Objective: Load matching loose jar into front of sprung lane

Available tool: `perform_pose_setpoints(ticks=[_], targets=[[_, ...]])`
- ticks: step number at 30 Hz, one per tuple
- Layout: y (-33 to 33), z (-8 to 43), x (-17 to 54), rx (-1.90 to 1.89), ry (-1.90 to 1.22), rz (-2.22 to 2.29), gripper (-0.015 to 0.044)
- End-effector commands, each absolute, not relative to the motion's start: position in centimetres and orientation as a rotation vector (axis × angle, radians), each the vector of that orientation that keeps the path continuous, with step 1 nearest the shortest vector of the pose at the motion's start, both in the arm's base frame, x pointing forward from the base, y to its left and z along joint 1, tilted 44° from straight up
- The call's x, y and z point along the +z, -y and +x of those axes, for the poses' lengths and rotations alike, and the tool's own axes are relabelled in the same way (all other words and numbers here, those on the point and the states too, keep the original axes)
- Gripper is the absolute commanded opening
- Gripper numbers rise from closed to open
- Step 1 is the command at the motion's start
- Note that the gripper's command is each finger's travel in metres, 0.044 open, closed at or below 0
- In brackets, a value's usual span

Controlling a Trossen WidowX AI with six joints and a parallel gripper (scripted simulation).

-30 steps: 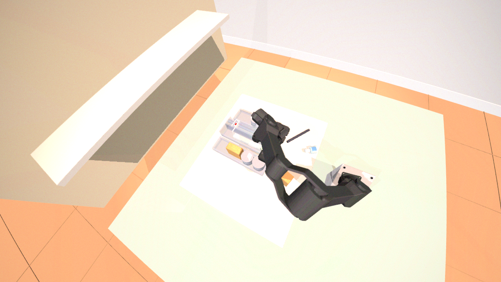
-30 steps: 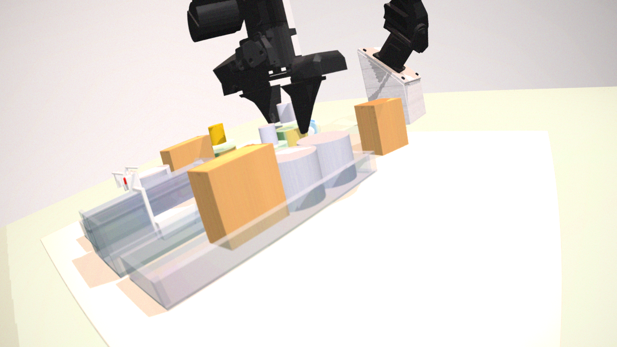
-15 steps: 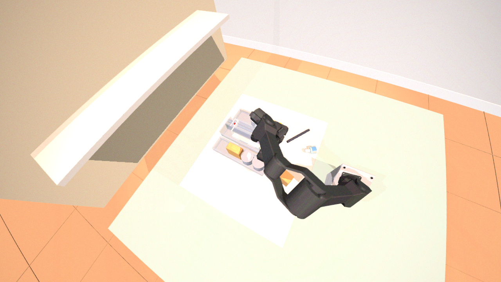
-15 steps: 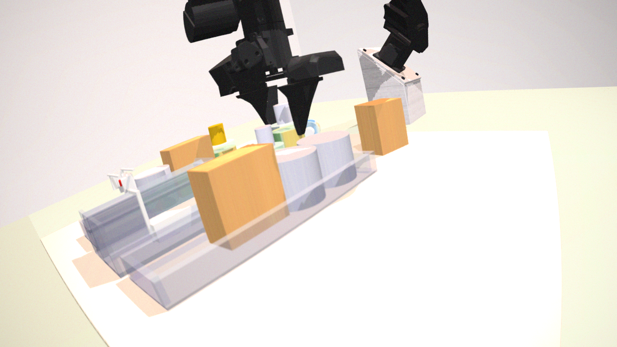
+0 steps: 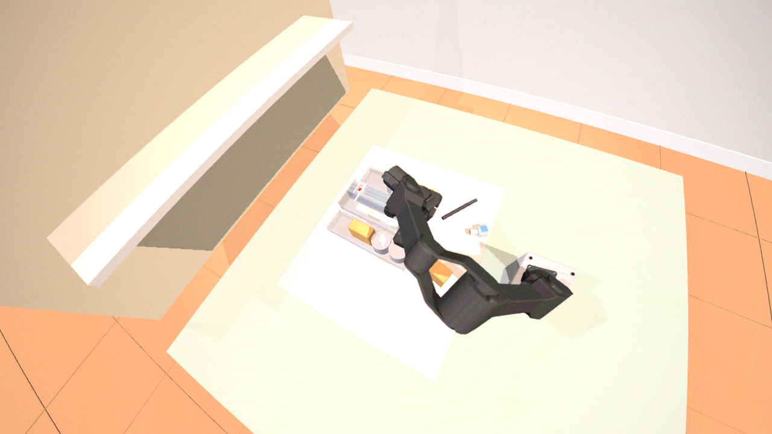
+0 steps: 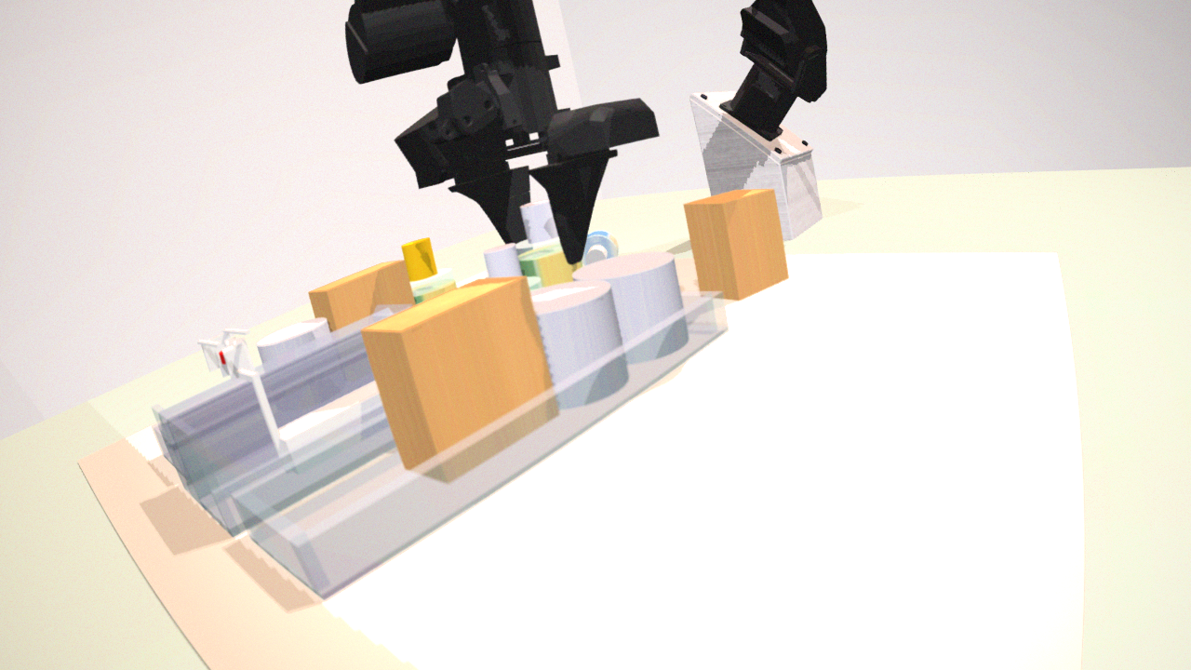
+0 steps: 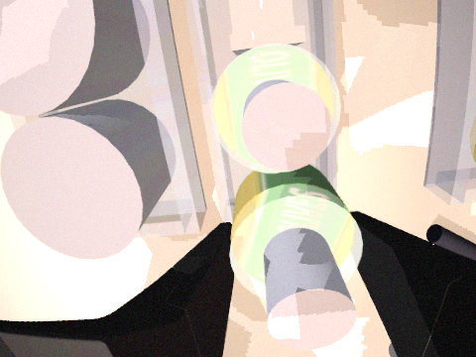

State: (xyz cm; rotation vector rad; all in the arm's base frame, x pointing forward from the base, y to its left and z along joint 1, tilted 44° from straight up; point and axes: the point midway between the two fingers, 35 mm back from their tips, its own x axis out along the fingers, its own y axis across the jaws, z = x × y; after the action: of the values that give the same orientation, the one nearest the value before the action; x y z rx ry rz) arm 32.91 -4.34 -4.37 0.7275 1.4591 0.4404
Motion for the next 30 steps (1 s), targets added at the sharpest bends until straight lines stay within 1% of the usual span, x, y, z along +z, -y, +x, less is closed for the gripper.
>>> perform_pose_setpoints(ticks=[1,30], targets=[[4.4,33.7,-4.1,0.446,-1.438,0.724,0.0000],[4.6,34.8,-3.9,0.446,-1.438,0.724,0.0000]])
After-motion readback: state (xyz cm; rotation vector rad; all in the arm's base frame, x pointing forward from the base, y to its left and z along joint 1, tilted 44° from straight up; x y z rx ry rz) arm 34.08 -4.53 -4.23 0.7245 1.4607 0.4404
